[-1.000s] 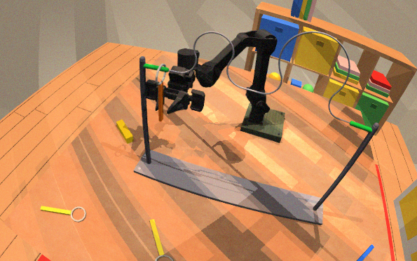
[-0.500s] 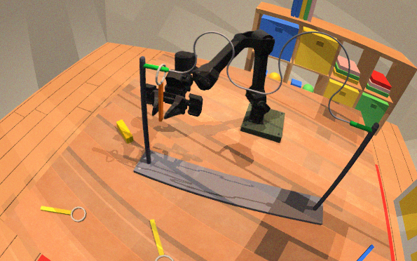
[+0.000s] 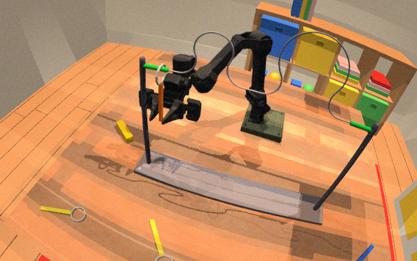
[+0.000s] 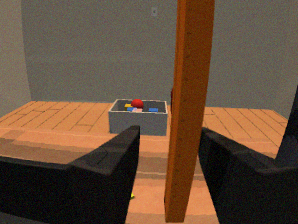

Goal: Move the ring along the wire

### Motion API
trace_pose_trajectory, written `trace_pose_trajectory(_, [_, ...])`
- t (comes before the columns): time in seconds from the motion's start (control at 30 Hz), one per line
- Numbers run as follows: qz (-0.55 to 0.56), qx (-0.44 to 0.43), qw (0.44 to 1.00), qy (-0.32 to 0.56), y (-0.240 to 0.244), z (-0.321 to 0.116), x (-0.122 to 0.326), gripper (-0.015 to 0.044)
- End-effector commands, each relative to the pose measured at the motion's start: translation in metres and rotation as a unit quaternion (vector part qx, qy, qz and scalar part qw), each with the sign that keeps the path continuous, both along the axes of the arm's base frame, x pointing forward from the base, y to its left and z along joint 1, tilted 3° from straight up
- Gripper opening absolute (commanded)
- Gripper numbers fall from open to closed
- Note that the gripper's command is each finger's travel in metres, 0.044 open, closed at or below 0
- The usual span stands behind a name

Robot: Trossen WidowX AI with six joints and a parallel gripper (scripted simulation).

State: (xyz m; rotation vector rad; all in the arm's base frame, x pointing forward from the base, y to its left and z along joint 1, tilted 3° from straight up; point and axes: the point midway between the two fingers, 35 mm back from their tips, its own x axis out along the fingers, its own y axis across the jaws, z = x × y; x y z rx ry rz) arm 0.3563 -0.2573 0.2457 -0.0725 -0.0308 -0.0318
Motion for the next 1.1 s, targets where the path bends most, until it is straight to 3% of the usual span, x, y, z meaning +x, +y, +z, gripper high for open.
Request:
trace_pose_trajectory(0.0, [-0.002, -0.004, 1.0, -0.001, -0.0012, 0.0015, 0.0031, 0.016])
trace_pose_trajectory(0.9, [-0.002, -0.004, 1.0, -0.001, -0.0012, 0.0015, 0.0031, 0.016])
trace_pose_trajectory(1.07, [0.0, -0.001, 1.0, -0.001, -0.0004, 0.0011, 0.0027, 0.0029])
